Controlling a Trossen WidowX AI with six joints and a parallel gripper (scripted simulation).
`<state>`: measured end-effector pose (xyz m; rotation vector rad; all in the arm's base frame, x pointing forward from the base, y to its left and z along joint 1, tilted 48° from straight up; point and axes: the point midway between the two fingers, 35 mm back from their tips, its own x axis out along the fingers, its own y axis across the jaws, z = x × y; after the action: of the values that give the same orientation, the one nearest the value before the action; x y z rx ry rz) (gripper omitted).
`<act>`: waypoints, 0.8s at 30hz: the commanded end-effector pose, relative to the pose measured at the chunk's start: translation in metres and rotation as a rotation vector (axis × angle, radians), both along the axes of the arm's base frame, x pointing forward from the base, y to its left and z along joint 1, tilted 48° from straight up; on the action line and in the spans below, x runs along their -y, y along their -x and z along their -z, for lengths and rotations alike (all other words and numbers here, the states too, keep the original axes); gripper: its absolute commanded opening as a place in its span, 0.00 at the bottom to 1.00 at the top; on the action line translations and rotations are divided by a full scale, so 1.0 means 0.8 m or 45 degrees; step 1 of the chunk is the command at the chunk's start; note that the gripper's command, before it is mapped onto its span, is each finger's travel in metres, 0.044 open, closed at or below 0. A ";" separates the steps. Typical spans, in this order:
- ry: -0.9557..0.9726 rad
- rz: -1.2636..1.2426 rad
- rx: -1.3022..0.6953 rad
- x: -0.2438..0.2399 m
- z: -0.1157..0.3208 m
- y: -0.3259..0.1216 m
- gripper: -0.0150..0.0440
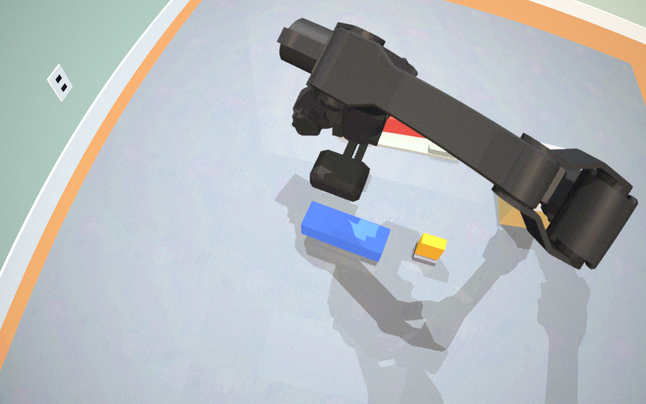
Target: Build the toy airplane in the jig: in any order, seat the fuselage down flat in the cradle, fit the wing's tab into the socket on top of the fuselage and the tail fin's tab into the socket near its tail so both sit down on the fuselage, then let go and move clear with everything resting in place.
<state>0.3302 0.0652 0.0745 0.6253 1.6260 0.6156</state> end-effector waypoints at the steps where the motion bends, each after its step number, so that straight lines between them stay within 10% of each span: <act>1: -0.042 -0.011 -0.024 -0.054 -0.043 0.017 1.00; 24: -0.048 -0.013 -0.024 -0.110 0.004 0.029 1.00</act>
<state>0.3085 0.1503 0.0746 0.6456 1.6367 0.6534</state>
